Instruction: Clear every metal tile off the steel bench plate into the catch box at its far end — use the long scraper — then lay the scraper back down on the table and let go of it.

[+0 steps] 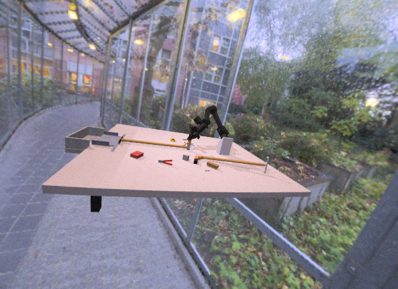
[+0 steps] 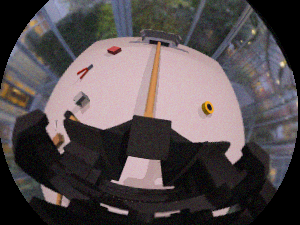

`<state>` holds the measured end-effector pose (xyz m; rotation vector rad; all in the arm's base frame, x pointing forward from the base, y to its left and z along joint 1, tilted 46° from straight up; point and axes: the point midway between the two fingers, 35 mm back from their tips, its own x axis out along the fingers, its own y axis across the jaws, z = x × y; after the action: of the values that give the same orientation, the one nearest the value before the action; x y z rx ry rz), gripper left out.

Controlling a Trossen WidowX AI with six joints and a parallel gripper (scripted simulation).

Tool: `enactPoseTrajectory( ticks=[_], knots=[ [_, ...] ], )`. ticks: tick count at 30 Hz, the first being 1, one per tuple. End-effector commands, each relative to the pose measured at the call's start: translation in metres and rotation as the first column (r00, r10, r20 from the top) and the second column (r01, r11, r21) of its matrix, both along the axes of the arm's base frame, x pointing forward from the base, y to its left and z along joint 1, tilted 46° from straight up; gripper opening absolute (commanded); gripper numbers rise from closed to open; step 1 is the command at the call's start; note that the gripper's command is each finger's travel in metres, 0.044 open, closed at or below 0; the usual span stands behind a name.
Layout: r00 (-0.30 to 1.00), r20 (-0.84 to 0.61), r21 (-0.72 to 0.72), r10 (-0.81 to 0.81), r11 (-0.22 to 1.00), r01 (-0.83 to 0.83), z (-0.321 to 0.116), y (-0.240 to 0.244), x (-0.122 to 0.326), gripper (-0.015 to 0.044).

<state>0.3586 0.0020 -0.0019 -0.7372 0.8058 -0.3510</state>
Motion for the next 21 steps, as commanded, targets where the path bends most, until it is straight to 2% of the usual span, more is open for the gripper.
enactPoseTrajectory(
  ticks=[1, 21],
  knots=[
    [1.0, 0.014, 0.004, 0.002, 1.0, -0.002, 0.003, 0.001, -0.006, 0.0],
    [1.0, 0.013, 0.003, 0.004, 1.0, -0.004, 0.001, -0.004, -0.033, 0.0]
  ],
)
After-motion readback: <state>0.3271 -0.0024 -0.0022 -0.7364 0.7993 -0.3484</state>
